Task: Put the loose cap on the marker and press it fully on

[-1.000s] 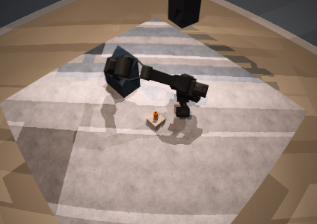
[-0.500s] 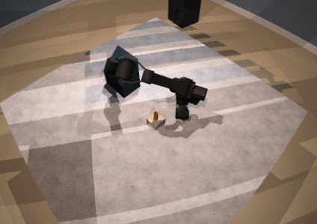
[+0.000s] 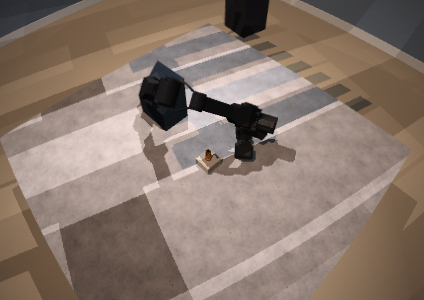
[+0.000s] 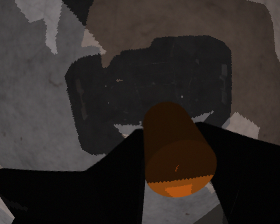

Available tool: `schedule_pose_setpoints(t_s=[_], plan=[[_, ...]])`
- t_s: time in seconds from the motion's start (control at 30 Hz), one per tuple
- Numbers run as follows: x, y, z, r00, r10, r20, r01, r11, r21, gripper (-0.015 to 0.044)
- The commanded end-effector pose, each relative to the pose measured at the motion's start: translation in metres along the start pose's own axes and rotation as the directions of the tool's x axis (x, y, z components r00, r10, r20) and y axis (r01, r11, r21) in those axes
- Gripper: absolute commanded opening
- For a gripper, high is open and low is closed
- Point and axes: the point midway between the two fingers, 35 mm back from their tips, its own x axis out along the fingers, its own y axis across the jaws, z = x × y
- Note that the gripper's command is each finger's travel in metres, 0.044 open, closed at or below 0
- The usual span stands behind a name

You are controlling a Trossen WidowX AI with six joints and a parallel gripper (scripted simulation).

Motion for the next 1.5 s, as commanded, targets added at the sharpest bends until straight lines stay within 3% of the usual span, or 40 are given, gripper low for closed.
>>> schedule_pose_setpoints(t_s=[0.0,0.47,1.47], plan=[[-0.012,-0.001,0.004,1.0,0.0,0.011,0.0,1.0,0.007,0.0],[-0.056,0.0,0.0,1.0,0.0,-0.002,0.0,1.0,-0.016,0.0],[-0.088,-0.039,-0.057,1.0,0.005,0.002,-0.005,1.0,-0.016,0.0]])
